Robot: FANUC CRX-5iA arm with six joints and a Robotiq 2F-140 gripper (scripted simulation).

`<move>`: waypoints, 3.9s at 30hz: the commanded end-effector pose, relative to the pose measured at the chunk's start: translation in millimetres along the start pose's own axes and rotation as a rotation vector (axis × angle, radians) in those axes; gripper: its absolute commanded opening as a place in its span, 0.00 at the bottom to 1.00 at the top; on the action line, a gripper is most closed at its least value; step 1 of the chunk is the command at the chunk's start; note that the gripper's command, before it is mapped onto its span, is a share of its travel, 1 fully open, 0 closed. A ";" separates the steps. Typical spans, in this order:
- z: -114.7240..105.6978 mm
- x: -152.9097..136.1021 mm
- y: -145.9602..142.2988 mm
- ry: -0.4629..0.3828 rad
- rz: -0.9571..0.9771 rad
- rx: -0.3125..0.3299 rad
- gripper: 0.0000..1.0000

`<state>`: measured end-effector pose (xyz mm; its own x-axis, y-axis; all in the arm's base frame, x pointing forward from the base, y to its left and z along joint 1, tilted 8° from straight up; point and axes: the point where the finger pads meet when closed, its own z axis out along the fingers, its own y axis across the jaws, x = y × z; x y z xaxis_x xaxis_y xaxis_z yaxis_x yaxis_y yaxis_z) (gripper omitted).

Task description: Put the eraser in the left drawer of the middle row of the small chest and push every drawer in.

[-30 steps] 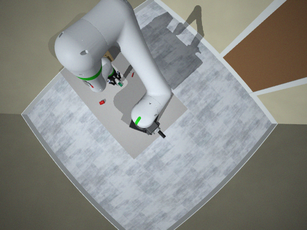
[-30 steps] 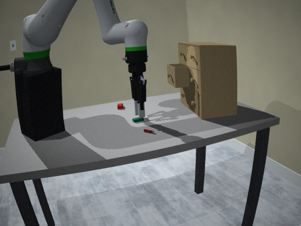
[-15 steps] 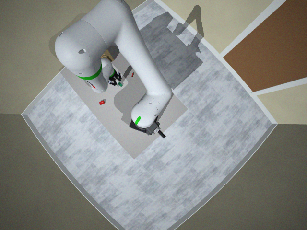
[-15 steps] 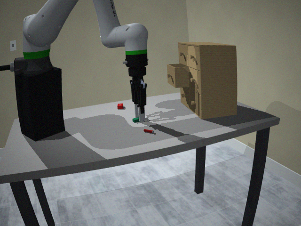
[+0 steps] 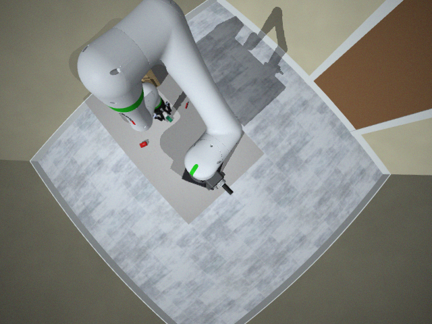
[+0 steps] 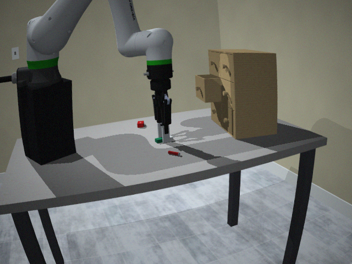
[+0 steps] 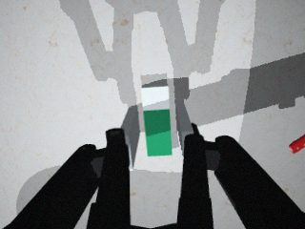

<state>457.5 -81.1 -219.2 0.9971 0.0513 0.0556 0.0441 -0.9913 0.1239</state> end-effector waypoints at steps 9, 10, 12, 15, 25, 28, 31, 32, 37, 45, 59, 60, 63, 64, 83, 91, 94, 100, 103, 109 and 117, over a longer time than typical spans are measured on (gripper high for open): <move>-0.1 0.1 0.0 0.000 0.000 0.000 0.23; -0.1 0.1 0.0 0.000 0.000 0.000 0.23; -0.1 0.1 0.0 0.000 0.000 0.000 0.11; -0.1 0.1 0.0 0.000 0.000 0.000 0.11; -0.1 0.1 0.0 0.000 0.000 0.000 0.11; -0.1 0.1 0.0 0.000 0.000 0.000 0.11; -0.3 0.1 0.0 0.000 0.000 0.000 0.11; -1.7 0.2 0.1 0.000 0.000 0.000 0.11; -19.5 0.1 0.0 0.000 0.000 0.000 0.11; -93.9 0.1 0.0 0.000 0.000 0.000 0.11; -100.4 35.9 -39.8 0.000 0.099 0.000 0.11; -100.4 35.9 -39.8 0.000 0.099 0.000 0.11; -100.4 52.7 -62.5 0.000 0.150 0.000 0.11; -100.4 52.7 -62.5 0.000 0.150 0.000 0.11; -103.3 81.1 -109.5 0.000 0.249 0.000 0.11; -114.4 81.1 -109.5 0.000 0.249 0.000 0.11; -123.5 81.1 -109.5 0.000 0.249 0.000 0.11; -147.8 81.1 -109.5 0.000 0.249 0.000 0.11; -157.4 81.1 -109.5 0.000 0.249 0.000 0.11; -183.0 81.2 -109.5 0.000 0.249 0.000 0.11; -222.3 81.2 -109.5 0.000 0.249 0.000 0.11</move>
<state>520.9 56.8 -23.0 0.9773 -0.1940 0.0848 -0.2025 -0.9735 0.1064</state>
